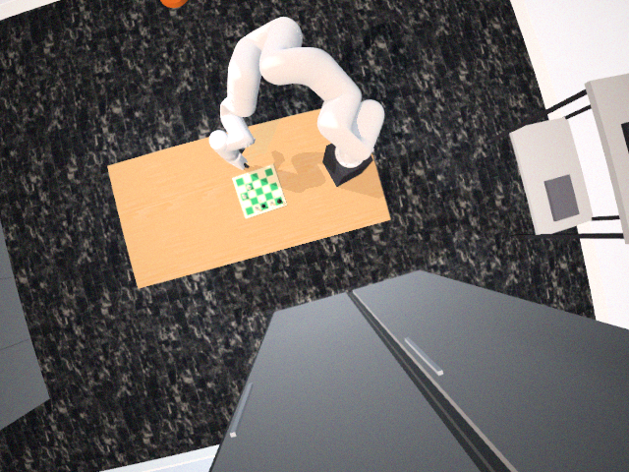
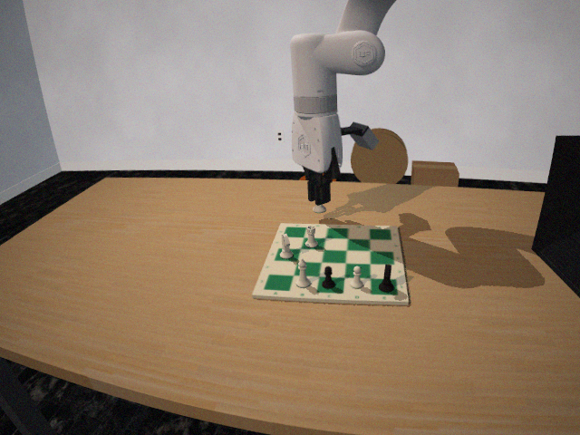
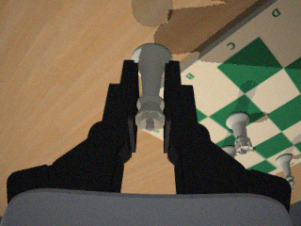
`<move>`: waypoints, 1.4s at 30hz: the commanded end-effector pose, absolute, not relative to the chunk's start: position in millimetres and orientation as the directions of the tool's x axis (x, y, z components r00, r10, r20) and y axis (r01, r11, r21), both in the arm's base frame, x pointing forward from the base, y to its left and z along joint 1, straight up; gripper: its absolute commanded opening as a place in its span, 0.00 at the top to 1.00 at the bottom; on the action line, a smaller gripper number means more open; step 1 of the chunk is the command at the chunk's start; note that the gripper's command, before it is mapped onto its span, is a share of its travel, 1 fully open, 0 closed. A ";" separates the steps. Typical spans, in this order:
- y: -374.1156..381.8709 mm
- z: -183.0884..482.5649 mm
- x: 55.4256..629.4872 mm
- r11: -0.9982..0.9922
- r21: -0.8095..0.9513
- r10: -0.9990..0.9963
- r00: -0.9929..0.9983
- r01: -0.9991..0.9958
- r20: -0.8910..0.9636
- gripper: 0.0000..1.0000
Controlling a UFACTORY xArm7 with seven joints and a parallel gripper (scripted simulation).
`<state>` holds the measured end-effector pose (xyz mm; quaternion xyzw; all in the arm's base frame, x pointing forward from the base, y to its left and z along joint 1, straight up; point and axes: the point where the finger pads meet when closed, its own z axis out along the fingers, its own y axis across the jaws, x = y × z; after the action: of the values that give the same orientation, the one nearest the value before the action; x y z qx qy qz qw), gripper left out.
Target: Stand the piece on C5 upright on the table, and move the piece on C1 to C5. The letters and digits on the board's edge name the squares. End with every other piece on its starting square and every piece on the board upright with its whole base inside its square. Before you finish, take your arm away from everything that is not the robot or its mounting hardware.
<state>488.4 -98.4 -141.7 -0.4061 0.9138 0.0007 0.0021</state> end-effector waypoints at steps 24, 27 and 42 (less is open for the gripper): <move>-98.8 -156.8 490.7 0.670 -0.004 -0.742 -0.670 -0.742 -0.006 1.00; -98.8 -156.8 490.7 0.670 -0.004 -0.742 -0.670 -0.742 -0.006 1.00; -98.8 -156.8 490.7 0.670 -0.004 -0.742 -0.670 -0.742 -0.006 1.00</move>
<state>488.8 -98.4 -158.4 -0.4059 0.9139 0.0008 0.0017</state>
